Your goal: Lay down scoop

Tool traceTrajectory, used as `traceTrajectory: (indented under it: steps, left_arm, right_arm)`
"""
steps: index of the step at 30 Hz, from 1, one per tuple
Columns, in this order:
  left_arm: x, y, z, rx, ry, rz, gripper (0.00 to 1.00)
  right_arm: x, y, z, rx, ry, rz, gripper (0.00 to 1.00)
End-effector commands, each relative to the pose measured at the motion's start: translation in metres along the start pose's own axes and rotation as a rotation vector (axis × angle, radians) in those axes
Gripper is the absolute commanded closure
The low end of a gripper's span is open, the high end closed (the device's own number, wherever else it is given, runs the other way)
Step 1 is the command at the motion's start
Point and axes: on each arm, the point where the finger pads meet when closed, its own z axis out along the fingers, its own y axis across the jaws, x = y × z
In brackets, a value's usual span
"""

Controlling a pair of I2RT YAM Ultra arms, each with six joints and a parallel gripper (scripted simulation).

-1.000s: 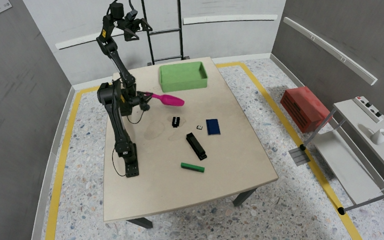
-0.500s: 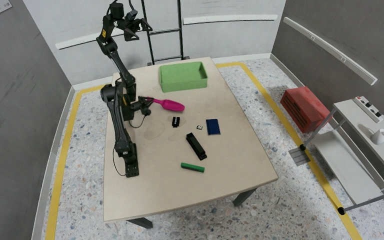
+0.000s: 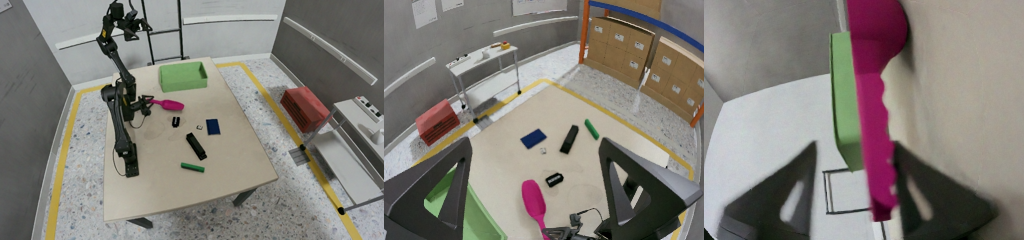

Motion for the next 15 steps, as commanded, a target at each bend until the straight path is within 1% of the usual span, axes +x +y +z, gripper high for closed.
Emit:
traceTrajectory:
  steps: [1, 3, 5, 7, 9, 12, 15]
  left_arm:
    - [0.002, 0.001, -0.008, -0.001, 0.013, 0.008, 0.00]
    - [0.016, 0.000, -0.018, 0.015, 0.058, 0.017, 0.00]
    - [0.033, 0.000, -0.030, 0.021, 0.110, 0.022, 0.00]
    - [0.033, 0.000, -0.030, 0.021, 0.110, 0.022, 0.00]
    - [0.054, 0.001, -0.052, 0.027, 0.157, 0.024, 0.00]
    - [0.080, 0.004, -0.091, 0.027, 0.191, 0.022, 0.00]
    - [0.095, 0.004, -0.113, 0.026, 0.204, 0.020, 0.00]
  right_arm:
    - [0.020, 0.006, 0.000, -0.002, 0.055, 0.017, 0.23]
    - [0.041, 0.005, -0.003, 0.028, 0.133, -0.011, 0.01]
    - [0.064, 0.016, -0.007, 0.024, 0.188, -0.059, 0.00]
    - [0.064, 0.016, -0.007, 0.024, 0.188, -0.059, 0.00]
    - [0.085, 0.026, -0.001, 0.035, 0.246, -0.168, 0.00]
    - [0.115, 0.043, 0.004, 0.045, 0.347, -0.340, 0.00]
    - [0.118, 0.051, 0.012, 0.053, 0.373, -0.475, 0.00]
